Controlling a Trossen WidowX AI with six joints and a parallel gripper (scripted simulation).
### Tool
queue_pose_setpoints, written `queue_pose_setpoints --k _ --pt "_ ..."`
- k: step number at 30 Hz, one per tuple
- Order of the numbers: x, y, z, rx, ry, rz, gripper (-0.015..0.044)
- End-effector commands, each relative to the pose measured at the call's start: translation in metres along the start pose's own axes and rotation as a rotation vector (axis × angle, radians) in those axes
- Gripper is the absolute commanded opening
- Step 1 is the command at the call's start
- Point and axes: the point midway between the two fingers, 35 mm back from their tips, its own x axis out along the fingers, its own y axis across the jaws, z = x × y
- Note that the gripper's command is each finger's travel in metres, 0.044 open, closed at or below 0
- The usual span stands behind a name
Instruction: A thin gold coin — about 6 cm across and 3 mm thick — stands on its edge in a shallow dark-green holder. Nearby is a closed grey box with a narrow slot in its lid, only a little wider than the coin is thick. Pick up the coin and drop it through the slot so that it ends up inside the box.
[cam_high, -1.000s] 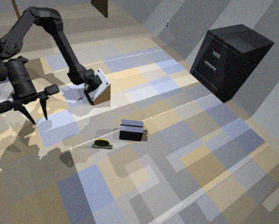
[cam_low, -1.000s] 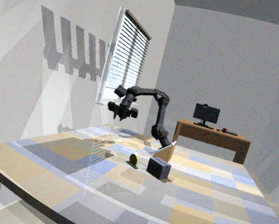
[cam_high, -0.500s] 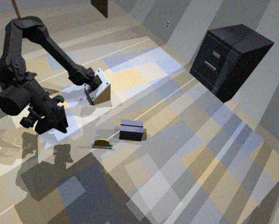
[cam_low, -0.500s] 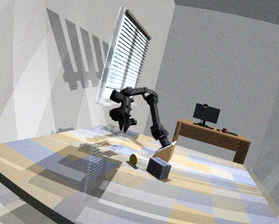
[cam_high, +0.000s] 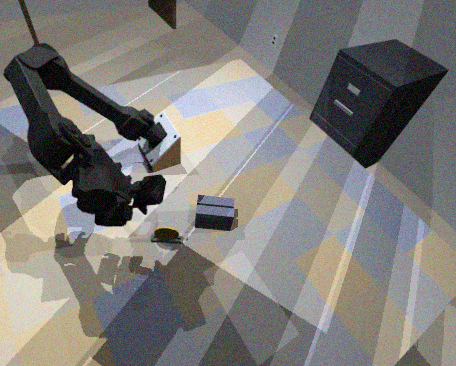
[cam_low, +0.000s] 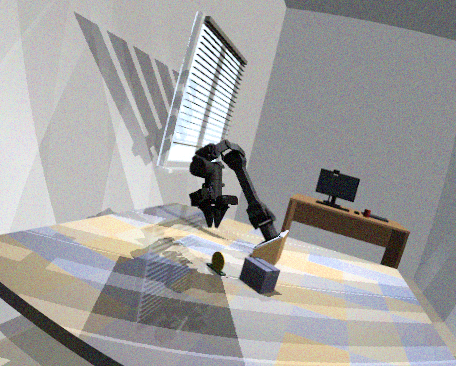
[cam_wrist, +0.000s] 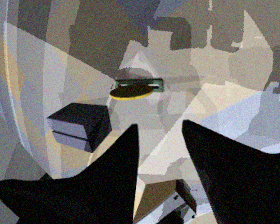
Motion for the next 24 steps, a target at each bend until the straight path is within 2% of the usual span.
queue_pose_setpoints --k 1,6,24 --pt "0.014 0.059 -0.005 -1.224 0.164 -0.236 0.0161" --pt "0.018 0.071 -0.008 -1.557 0.241 -0.286 0.0161" --pt "0.020 0.071 -0.007 -1.566 0.243 -0.288 0.0161"
